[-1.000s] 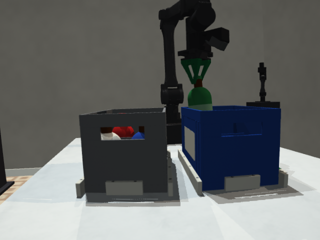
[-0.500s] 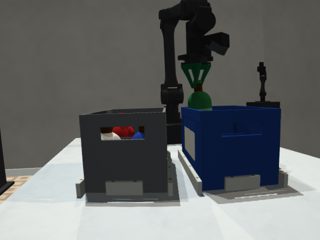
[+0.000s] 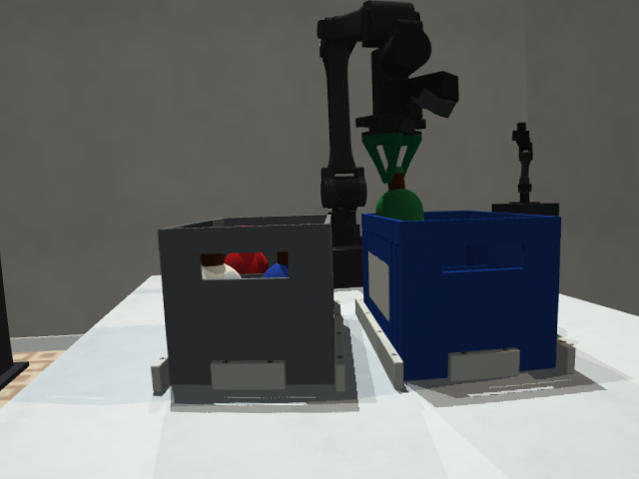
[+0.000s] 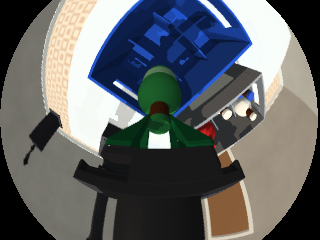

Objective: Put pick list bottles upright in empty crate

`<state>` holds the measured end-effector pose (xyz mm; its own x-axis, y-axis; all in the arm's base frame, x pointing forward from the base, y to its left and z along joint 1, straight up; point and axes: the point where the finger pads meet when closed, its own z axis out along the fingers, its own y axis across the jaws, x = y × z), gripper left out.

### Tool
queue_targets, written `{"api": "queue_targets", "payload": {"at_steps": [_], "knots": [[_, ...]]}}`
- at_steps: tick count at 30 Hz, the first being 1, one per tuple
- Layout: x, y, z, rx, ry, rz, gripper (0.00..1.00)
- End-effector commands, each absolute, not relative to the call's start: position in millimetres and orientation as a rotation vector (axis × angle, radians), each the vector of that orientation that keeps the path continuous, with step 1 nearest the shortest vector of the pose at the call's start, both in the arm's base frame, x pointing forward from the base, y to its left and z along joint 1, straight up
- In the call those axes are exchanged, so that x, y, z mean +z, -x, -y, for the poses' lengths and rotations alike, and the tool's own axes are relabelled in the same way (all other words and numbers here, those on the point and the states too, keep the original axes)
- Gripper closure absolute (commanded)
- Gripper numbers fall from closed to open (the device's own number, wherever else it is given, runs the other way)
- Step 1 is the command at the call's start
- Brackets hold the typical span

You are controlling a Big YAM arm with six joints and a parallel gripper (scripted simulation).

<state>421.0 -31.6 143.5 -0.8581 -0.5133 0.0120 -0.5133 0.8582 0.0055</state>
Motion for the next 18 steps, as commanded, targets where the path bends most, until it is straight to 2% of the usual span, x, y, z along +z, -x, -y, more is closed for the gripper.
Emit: {"api": "queue_targets", "payload": {"at_steps": [1, 13, 18], "knots": [[161, -435, 33, 0.029, -0.860, 3.074, 1.00], [166, -447, 34, 0.052, -0.870, 3.110, 1.00], [144, -438, 33, 0.027, -0.859, 3.070, 1.00]]}}
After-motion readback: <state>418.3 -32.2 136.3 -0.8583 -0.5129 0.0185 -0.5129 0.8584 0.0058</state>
